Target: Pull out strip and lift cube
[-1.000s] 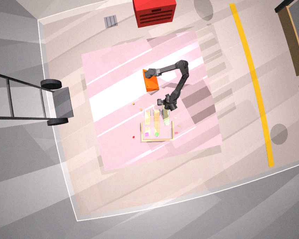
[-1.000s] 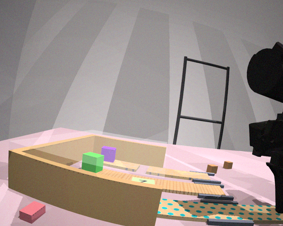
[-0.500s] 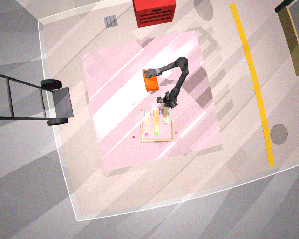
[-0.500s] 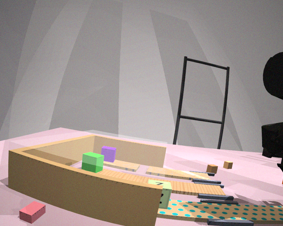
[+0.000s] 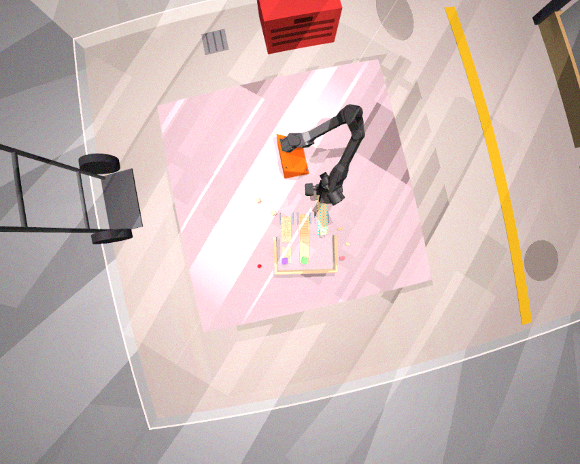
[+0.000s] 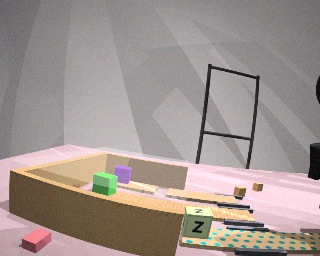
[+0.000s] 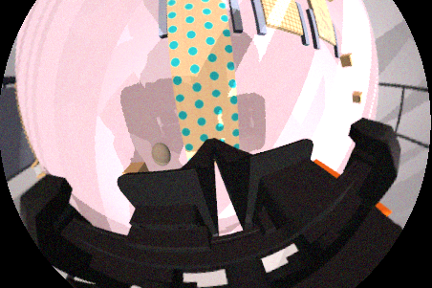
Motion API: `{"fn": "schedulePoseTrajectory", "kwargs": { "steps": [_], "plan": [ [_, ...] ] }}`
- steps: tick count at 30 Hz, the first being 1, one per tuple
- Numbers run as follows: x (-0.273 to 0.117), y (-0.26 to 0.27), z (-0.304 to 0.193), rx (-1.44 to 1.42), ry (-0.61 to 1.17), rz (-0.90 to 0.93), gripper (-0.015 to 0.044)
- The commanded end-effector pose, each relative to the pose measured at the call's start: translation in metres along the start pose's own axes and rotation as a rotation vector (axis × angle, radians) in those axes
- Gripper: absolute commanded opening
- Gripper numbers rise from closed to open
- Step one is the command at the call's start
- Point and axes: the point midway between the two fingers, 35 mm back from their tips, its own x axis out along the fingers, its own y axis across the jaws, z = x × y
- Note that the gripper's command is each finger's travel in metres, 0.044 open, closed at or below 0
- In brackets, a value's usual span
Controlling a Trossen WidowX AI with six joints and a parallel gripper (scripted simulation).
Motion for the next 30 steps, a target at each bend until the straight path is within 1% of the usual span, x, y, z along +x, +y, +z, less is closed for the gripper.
{"fn": "schedulePoseTrajectory", "kwargs": {
  "steps": [1,15,21,22,27,30],
  "plan": [
    [0.005,-0.002,-0.013,0.006,0.024,-0.005,0.0],
    [0.004,-0.001,-0.034,0.007,0.025,-0.005,0.0],
    [0.004,-0.001,-0.036,0.007,0.025,-0.005,0.0],
    [-0.002,0.001,-0.028,0.001,0.002,0.0,0.0],
    [-0.04,0.001,-0.026,0.006,0.023,-0.008,0.0],
    [-0.041,0.002,-0.026,0.006,0.024,-0.008,0.0]
  ]
}}
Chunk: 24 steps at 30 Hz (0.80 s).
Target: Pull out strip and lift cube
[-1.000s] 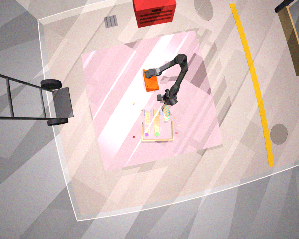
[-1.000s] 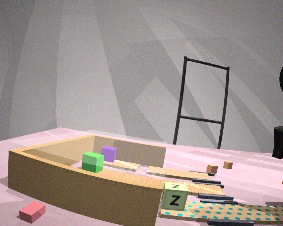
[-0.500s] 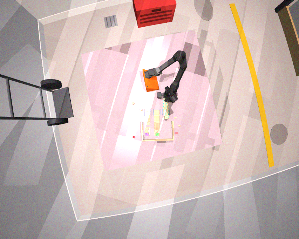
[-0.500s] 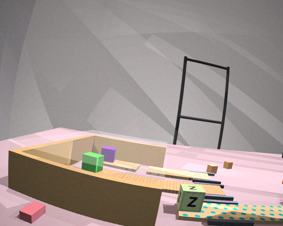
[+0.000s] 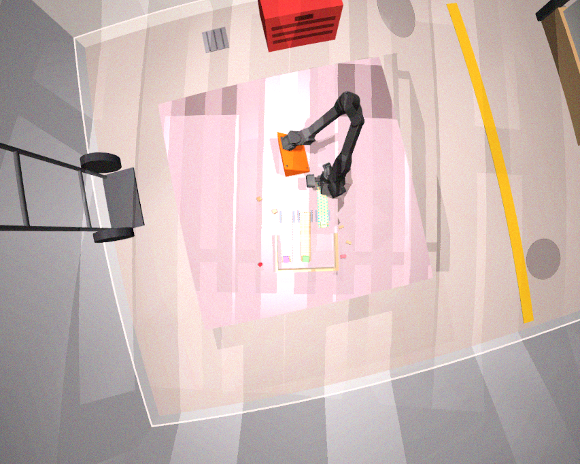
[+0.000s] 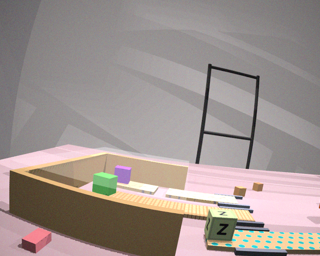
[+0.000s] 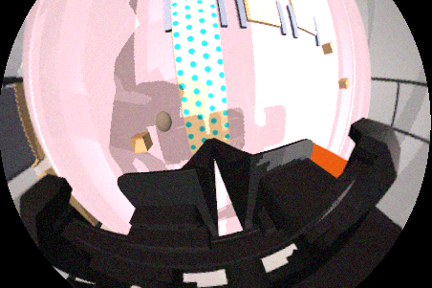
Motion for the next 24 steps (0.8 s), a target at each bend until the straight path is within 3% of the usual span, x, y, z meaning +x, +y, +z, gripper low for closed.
{"fn": "schedulePoseTrajectory", "kwargs": {
  "steps": [1,17,24],
  "plan": [
    [-0.006,0.001,0.0,-0.007,0.01,0.003,0.0026],
    [-0.011,-0.001,0.069,-0.05,0.007,0.002,0.044],
    [-0.014,-0.001,0.096,-0.051,0.006,0.002,0.044]
  ]
}}
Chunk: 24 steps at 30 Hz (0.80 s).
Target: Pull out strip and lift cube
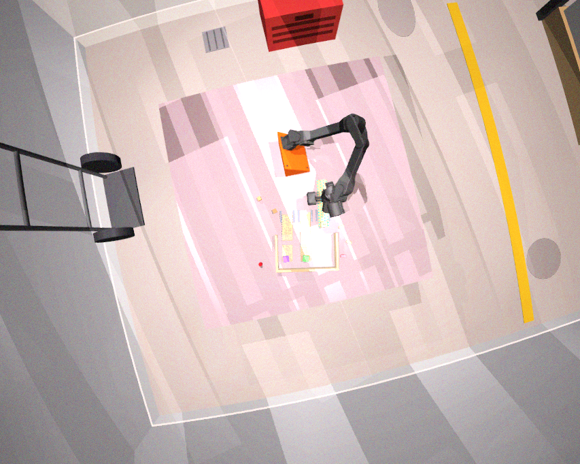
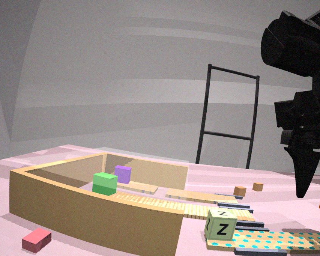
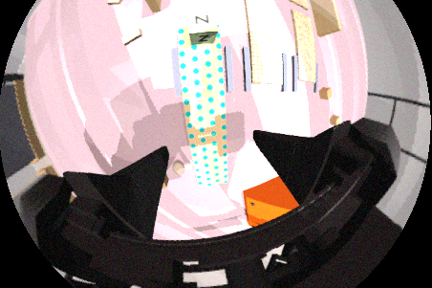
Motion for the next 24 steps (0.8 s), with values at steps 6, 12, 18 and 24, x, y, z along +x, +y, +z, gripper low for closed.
{"fn": "schedulePoseTrajectory", "kwargs": {
  "steps": [6,12,18,24],
  "plan": [
    [-0.004,-0.003,0.035,-0.005,0.0,0.003,0.044],
    [-0.007,-0.005,0.059,-0.007,-0.001,0.003,0.044],
    [-0.01,-0.007,0.083,-0.008,-0.002,0.003,0.044],
    [-0.012,-0.008,0.107,-0.009,-0.004,0.003,0.044]
  ]
}}
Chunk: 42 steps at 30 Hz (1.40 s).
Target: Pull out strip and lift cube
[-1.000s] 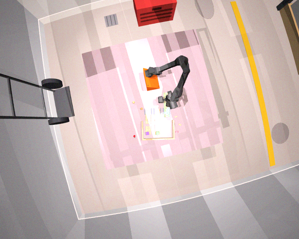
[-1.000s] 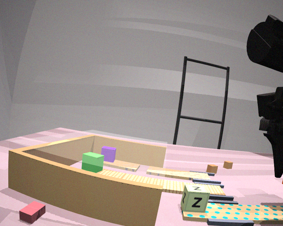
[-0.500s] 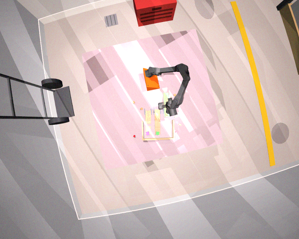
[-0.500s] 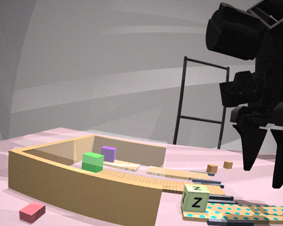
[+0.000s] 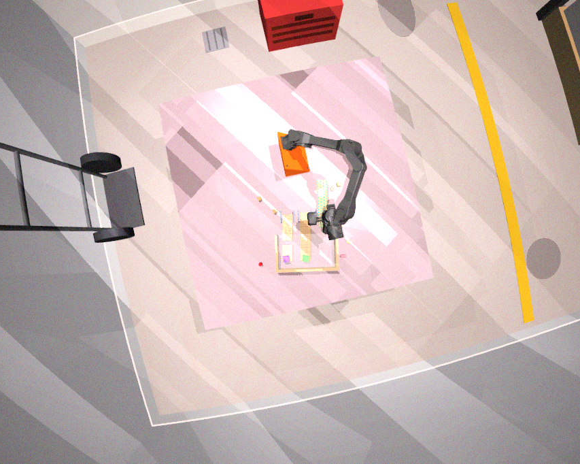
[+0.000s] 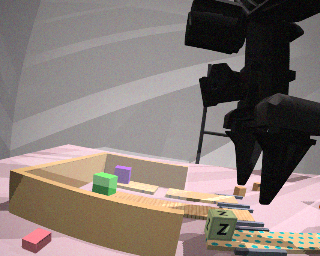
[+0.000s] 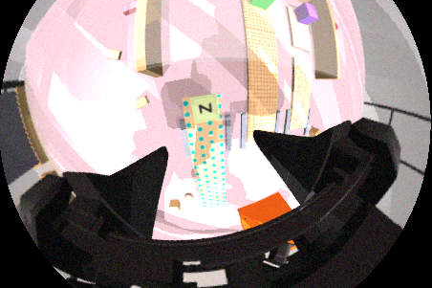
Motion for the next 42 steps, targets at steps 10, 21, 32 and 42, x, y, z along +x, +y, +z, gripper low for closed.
{"fn": "schedulePoseTrajectory", "kwargs": {
  "steps": [10,21,32,42],
  "plan": [
    [0.003,-0.001,0.029,-0.005,0.0,0.003,0.0309],
    [0.021,-0.001,0.03,-0.005,0.0,0.004,0.025],
    [0.039,0.0,0.03,-0.005,0.0,0.005,0.025],
    [0.052,0.0,0.029,-0.005,0.0,0.006,0.025]
  ]
}}
